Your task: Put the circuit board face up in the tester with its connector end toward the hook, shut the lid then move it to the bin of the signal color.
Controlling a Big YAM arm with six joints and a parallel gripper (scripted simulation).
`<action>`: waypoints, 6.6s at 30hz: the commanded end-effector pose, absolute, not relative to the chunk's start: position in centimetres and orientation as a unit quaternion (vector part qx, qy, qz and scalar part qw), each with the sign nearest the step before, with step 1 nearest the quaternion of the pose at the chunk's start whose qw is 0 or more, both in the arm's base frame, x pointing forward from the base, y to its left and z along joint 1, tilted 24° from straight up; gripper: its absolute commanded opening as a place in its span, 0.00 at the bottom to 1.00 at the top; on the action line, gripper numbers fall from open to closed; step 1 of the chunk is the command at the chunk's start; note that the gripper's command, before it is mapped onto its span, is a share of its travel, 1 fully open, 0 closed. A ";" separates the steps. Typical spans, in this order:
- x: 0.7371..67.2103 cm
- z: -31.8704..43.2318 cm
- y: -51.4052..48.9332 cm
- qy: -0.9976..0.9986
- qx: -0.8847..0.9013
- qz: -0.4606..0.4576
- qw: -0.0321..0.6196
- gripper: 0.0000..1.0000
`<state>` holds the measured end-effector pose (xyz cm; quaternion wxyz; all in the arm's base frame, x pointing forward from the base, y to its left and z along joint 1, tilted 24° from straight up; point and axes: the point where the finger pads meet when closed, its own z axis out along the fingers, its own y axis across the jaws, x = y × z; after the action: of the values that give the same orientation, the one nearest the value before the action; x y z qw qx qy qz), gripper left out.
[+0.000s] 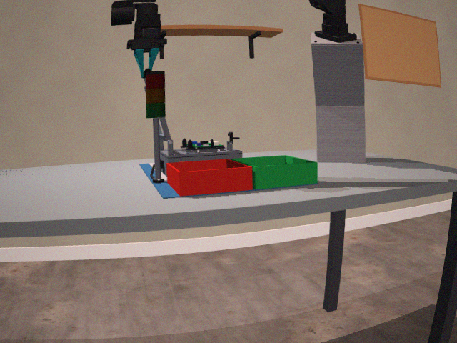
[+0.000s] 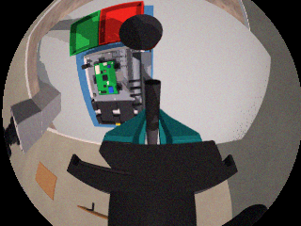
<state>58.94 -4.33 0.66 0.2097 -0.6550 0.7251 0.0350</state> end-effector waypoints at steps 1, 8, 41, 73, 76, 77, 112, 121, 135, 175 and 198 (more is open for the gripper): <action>59.7 0.6 -4.7 0.727 -0.652 0.030 0.213 0.00; 59.7 0.6 -4.7 0.727 -0.652 0.030 0.213 0.00; 58.8 2.4 -5.0 0.726 -0.652 0.019 0.220 0.00; 54.5 1.7 -4.8 0.725 -0.653 0.025 0.216 0.00; 53.9 1.5 -4.5 0.724 -0.654 0.025 0.216 0.00; 53.7 1.4 -4.5 0.724 -0.654 0.025 0.216 0.00; 46.0 -4.7 -1.3 0.721 -0.660 0.035 0.208 0.00; 44.5 -6.2 -0.7 0.722 -0.659 0.036 0.208 0.00; 42.6 -8.6 0.3 0.725 -0.655 0.037 0.208 0.00; 40.8 -17.8 3.9 0.725 -0.655 0.035 0.211 0.00; 41.1 -20.3 4.9 0.725 -0.655 0.035 0.211 0.00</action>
<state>40.86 4.24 -19.38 0.2122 -0.6531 0.7262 0.0327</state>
